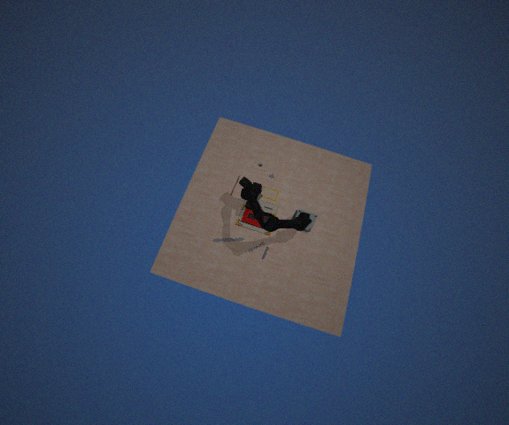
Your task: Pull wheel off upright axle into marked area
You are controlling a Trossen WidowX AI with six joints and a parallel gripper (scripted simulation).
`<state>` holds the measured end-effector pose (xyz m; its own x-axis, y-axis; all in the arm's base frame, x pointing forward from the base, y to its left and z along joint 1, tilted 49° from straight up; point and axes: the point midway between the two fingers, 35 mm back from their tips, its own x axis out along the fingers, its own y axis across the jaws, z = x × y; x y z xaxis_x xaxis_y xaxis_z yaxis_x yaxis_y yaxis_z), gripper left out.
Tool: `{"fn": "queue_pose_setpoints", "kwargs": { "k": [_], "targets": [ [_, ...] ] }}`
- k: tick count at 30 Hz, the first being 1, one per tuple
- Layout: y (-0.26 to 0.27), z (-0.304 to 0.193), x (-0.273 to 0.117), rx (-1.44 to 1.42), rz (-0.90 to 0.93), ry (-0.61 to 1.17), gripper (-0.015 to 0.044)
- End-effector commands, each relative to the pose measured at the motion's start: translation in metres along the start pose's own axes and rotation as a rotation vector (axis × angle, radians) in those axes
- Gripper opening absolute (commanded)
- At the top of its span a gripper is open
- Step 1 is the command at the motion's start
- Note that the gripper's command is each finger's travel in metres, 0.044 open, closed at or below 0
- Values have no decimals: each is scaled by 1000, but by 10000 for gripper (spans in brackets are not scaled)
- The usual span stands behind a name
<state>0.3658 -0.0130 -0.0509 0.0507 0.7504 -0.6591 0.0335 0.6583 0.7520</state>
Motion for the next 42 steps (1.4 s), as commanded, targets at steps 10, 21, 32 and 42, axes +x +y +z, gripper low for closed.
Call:
{"fn": "queue_pose_setpoints", "kwargs": {
  "k": [10, 21, 32, 42],
  "targets": [
    [0, 1, -6, -3, -2, -4, 0],
    [0, 1, -10, -2, -2, -4, 0],
    [0, 1, -13, -1, -1, -5, 0],
    [-1, 1, -16, 0, -1, -6, 0]
  ]
}}
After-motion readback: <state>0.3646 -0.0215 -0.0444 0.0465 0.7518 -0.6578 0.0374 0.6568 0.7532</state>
